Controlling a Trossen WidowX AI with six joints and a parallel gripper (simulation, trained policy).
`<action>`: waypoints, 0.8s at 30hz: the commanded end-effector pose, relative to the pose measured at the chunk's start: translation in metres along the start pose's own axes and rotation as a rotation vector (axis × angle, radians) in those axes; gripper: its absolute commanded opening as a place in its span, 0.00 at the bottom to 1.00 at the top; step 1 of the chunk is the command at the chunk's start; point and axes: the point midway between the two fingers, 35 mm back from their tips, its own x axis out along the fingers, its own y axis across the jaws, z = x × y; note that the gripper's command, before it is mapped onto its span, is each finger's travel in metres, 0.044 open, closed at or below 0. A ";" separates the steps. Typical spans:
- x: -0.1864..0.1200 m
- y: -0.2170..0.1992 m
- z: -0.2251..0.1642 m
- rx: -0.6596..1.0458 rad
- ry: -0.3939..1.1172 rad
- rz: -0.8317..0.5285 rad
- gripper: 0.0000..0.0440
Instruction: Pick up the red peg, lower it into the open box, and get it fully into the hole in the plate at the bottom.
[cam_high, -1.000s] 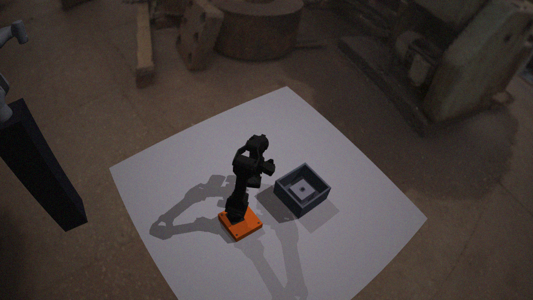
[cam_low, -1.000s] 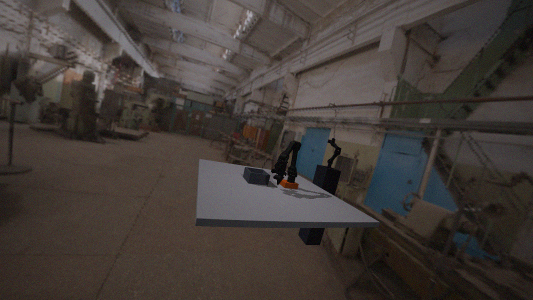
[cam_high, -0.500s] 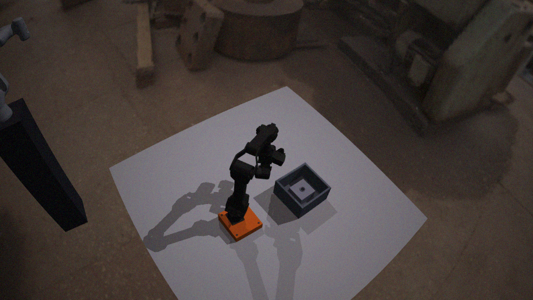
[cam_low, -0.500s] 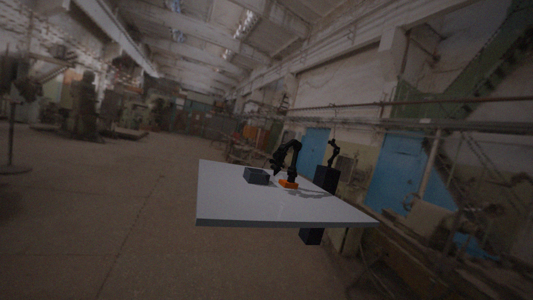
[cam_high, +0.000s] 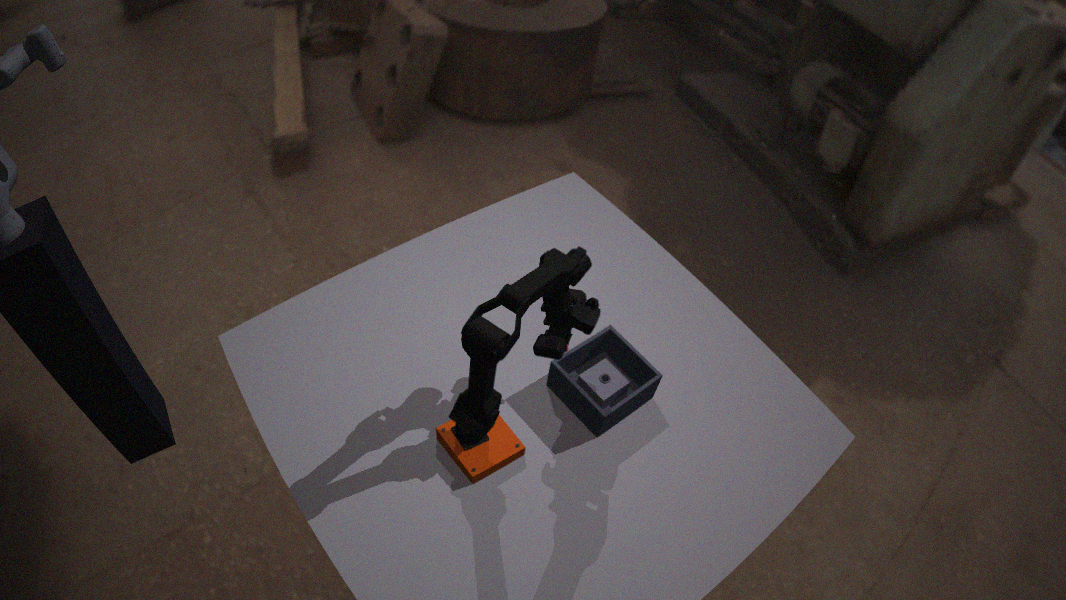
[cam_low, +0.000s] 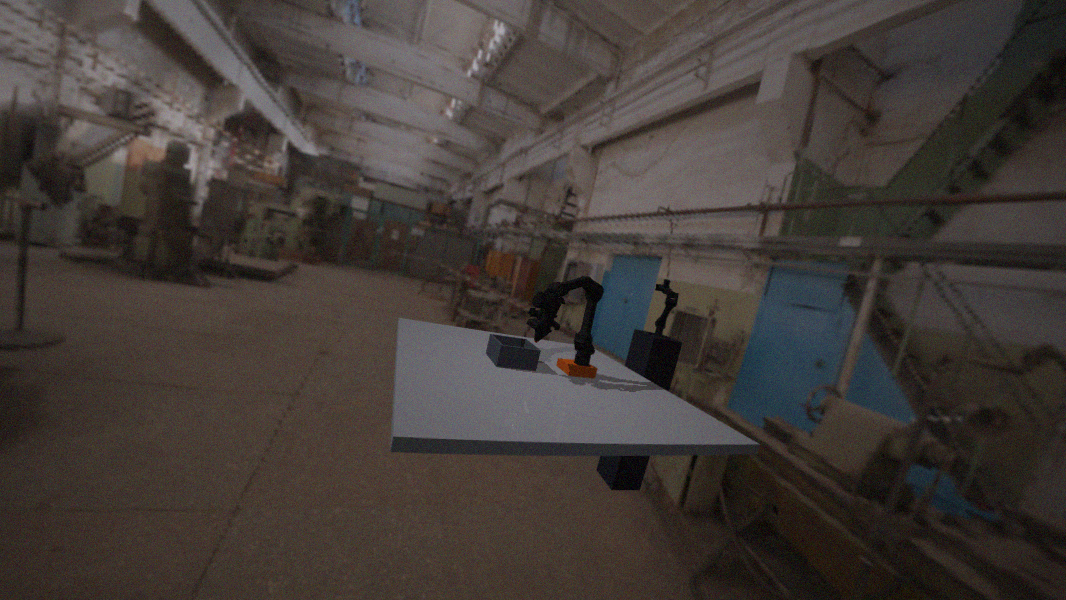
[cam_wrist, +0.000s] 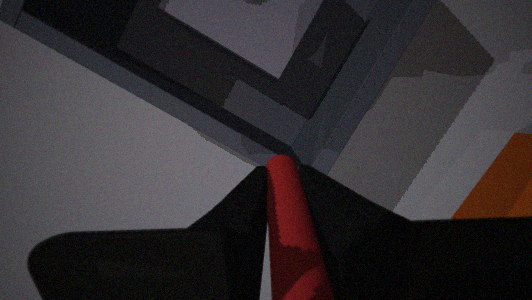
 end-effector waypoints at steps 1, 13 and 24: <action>0.006 0.003 0.022 0.035 -0.023 -0.001 0.00; 0.039 0.007 0.073 0.058 -0.037 0.002 0.00; 0.073 0.007 0.096 -0.017 0.013 0.014 0.00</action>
